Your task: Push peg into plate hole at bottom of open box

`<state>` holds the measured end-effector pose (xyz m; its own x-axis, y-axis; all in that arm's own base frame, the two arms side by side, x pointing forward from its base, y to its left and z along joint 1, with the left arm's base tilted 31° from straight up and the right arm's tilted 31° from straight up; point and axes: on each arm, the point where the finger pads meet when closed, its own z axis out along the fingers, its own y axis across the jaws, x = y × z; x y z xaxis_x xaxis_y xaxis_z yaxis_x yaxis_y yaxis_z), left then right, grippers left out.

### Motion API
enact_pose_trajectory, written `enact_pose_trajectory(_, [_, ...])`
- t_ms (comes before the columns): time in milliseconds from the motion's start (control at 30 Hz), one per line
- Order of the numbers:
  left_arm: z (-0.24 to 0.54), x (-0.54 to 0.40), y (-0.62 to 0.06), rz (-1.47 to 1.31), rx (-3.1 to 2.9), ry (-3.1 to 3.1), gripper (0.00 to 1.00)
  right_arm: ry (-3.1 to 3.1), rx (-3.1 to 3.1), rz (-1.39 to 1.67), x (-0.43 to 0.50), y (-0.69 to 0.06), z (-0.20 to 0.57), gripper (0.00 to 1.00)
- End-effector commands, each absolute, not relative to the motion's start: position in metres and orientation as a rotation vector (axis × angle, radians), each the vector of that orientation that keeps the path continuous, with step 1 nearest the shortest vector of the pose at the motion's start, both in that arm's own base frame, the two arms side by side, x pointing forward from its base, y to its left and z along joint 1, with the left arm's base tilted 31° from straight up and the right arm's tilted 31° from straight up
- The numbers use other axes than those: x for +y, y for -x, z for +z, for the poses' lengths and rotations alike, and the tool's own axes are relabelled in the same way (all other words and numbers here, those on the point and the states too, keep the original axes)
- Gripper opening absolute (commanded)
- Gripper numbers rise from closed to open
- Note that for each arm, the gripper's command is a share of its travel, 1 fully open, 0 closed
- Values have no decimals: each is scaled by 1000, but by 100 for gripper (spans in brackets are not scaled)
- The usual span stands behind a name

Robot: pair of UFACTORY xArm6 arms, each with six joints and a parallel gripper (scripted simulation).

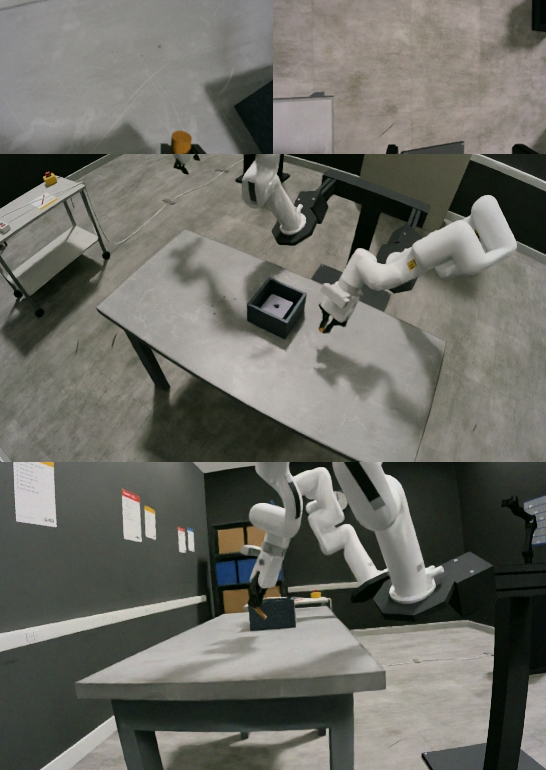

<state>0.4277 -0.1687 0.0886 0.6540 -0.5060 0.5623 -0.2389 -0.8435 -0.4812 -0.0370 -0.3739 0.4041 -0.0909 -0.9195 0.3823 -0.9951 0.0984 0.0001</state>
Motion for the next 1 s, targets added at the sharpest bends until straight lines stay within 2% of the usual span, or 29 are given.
enact_pose_trajectory(0, [89,-169,-428,-1155,611,2463,0,-1896,-2094,379,-374,37,405,100])
enact_pose_trajectory(600, [89,-168,-429,-1632,709,2256,0,-1896,-2094,379,-374,37,405,100])
enact_pose_trajectory(967, [89,-168,-429,-1816,744,2153,0,-1896,-2094,379,-374,37,405,100])
